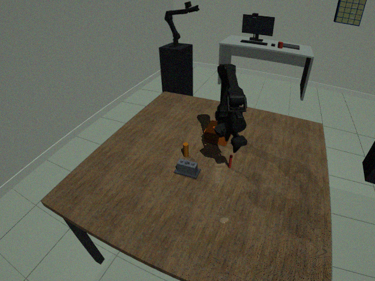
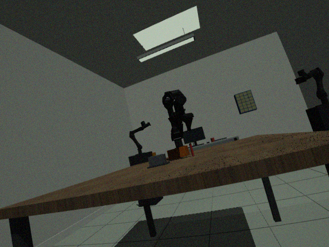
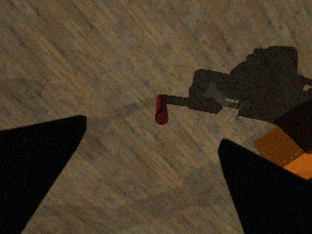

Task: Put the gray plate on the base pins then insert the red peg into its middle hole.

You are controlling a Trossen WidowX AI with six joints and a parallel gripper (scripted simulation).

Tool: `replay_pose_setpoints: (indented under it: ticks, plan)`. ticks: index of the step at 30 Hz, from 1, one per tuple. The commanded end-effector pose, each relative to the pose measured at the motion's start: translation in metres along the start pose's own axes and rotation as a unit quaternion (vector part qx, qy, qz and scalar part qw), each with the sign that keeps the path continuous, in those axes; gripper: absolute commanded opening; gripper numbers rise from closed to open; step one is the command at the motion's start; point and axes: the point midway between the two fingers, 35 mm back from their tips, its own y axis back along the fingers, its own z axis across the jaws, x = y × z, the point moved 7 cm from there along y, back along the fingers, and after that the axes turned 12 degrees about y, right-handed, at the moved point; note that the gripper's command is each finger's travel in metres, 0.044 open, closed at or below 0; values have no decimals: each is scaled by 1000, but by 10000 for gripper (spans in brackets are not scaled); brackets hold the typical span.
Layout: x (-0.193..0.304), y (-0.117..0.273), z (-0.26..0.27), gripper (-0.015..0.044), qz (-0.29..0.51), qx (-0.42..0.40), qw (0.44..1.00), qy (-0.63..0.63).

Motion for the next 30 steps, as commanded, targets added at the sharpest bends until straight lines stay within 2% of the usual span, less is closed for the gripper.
replay_pose_setpoints:
  ticks: [1, 9, 13, 30]
  plan:
    - [16, -4, -2, 440, 4, 4, 995, -104]
    - [17, -5, -3, 440, 4, 4, 995, -104]
    - [17, -35, -3, 440, 4, 4, 995, -104]
    - [17, -63, -3, 440, 4, 4, 995, -104]
